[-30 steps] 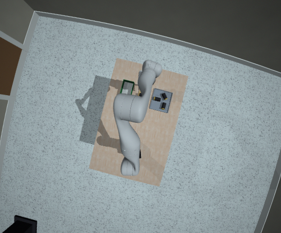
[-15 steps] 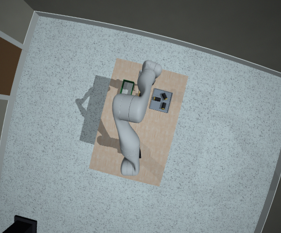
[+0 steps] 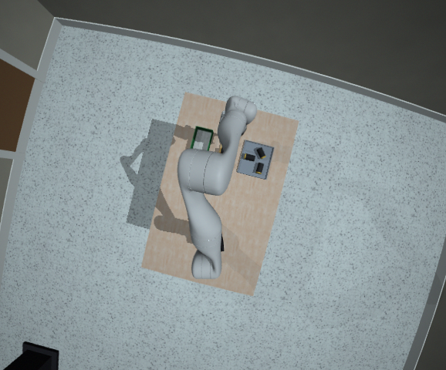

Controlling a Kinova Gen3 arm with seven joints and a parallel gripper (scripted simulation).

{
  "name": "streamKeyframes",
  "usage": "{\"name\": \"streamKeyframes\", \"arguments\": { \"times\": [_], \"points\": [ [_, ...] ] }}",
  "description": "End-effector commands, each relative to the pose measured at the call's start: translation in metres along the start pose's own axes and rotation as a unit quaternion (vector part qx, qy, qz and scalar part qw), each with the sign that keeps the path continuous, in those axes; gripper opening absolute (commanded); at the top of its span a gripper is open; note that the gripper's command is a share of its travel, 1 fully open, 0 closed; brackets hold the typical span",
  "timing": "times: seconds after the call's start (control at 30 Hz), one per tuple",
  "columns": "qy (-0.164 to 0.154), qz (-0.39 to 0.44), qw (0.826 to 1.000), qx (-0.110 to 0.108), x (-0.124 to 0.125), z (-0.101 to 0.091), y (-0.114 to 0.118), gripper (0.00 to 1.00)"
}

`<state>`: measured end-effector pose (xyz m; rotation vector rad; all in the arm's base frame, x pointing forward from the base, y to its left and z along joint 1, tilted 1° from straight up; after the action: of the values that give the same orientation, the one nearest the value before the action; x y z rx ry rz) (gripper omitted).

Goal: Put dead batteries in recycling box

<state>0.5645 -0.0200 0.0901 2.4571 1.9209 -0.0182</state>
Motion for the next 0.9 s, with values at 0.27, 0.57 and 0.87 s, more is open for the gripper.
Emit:
{"name": "streamKeyframes", "arguments": {
  "times": [0.27,0.57,0.87],
  "points": [
    [0.002,0.015,1.0,-0.006,0.0008,-0.0027,0.0024,0.9],
    [0.002,0.016,1.0,-0.006,0.0008,-0.0027,0.0025,0.9],
    [0.002,0.017,1.0,-0.006,0.0008,-0.0027,0.0025,0.9]
  ]
}}
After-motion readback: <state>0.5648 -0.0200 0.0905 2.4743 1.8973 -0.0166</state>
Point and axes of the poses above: the point where the finger pads meet when closed, its own z axis out along the fingers, its own y axis across the jaws, x = y × z, the point moved 7 cm from there along -z, back along the fingers, and after that the axes turned 10 degrees about z, right-handed, at the moved point
